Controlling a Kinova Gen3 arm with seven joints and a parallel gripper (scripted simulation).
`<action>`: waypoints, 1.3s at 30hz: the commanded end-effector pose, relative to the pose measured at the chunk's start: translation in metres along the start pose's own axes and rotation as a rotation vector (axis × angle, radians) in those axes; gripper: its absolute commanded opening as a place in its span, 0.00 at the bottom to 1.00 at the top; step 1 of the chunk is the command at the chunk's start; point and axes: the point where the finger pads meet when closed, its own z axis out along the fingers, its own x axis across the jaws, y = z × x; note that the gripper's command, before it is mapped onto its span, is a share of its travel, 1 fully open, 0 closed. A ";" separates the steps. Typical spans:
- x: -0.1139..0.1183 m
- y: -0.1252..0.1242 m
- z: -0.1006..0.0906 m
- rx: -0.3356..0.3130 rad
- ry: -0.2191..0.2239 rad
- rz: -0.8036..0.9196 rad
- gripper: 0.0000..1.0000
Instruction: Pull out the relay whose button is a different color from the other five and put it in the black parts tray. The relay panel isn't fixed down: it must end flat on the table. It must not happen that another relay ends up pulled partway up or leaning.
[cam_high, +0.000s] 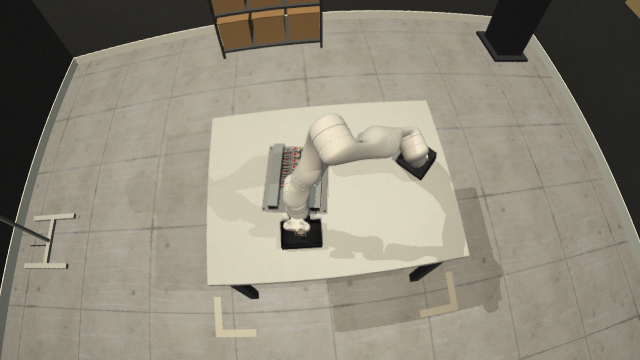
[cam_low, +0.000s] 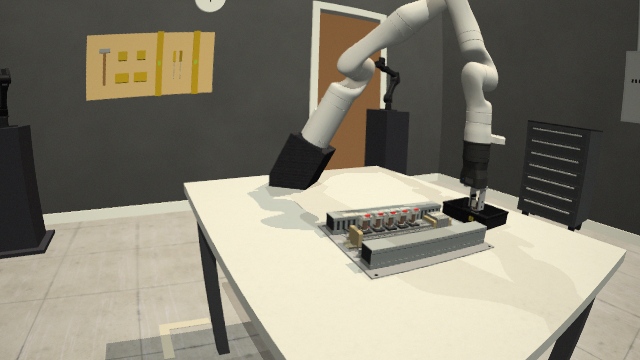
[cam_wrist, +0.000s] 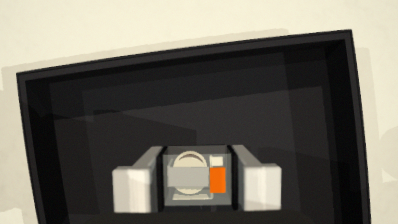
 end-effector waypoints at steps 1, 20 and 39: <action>0.001 0.000 0.003 0.001 0.002 0.000 0.00; 0.001 0.000 0.009 0.001 0.002 0.000 0.00; 0.001 0.000 0.009 0.001 0.002 0.000 0.00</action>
